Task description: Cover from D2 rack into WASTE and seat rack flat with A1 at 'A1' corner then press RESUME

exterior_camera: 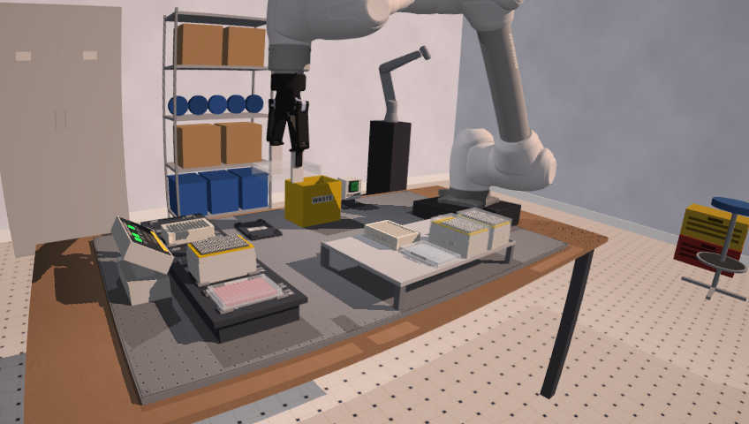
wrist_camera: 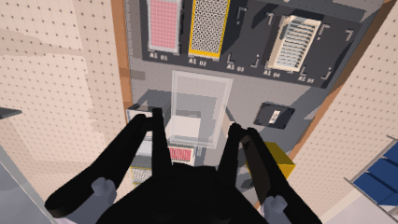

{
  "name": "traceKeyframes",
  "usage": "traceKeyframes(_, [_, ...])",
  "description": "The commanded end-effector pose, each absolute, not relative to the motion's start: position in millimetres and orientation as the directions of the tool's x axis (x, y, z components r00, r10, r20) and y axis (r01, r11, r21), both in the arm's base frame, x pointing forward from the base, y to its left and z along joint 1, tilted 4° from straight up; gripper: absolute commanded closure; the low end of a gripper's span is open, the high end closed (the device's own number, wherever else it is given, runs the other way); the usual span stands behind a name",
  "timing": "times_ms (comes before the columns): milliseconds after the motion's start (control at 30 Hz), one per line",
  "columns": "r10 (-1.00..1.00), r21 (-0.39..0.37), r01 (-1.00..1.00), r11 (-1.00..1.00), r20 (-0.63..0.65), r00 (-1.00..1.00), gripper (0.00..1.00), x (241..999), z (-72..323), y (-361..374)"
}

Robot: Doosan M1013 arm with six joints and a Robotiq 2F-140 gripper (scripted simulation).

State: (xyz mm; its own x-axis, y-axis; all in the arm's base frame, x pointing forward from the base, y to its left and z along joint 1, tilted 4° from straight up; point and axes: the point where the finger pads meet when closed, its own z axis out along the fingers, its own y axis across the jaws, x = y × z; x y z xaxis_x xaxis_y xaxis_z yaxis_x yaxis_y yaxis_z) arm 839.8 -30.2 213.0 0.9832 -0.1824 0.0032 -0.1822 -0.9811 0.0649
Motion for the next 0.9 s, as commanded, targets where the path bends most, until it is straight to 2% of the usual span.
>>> traceKeyframes(0, [-0.186,0.063,-0.186,-0.981,0.009,0.983,1.0,839.3,213.0,-27.5])
traceKeyframes(867, [-0.151,0.063,-0.151,-0.987,0.006,0.989,1.0,839.3,213.0,-27.5])
